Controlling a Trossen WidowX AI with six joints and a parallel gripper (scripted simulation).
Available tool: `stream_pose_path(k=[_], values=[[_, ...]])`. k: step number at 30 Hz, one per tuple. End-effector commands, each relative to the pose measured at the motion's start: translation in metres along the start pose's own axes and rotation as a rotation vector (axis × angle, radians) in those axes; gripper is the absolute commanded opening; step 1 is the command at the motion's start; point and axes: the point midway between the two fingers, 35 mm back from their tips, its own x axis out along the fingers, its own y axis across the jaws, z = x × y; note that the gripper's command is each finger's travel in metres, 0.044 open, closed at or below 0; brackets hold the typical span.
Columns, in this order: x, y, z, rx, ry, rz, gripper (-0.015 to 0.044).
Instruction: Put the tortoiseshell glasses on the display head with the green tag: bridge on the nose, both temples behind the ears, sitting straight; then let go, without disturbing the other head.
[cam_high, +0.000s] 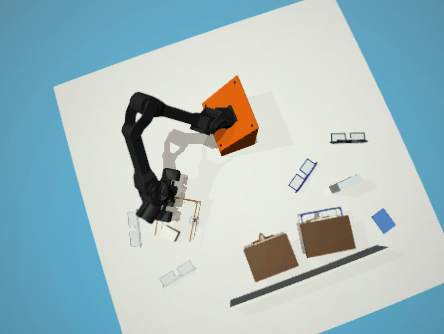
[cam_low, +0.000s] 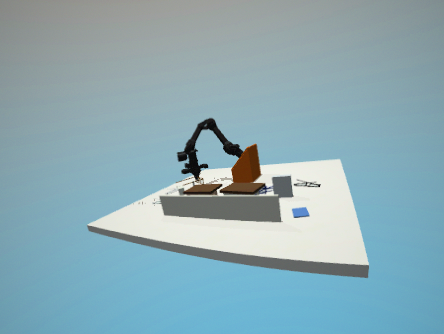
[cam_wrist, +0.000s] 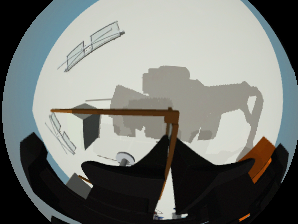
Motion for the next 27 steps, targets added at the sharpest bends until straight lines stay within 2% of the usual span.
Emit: stream_pose_path(k=[1, 27], values=[[-0.001, 0.0007, 0.0019, -0.001, -0.002, 0.003, 0.0], [-0.0018, 0.0008, -0.0078, -0.001, -0.001, 0.003, 0.0]])
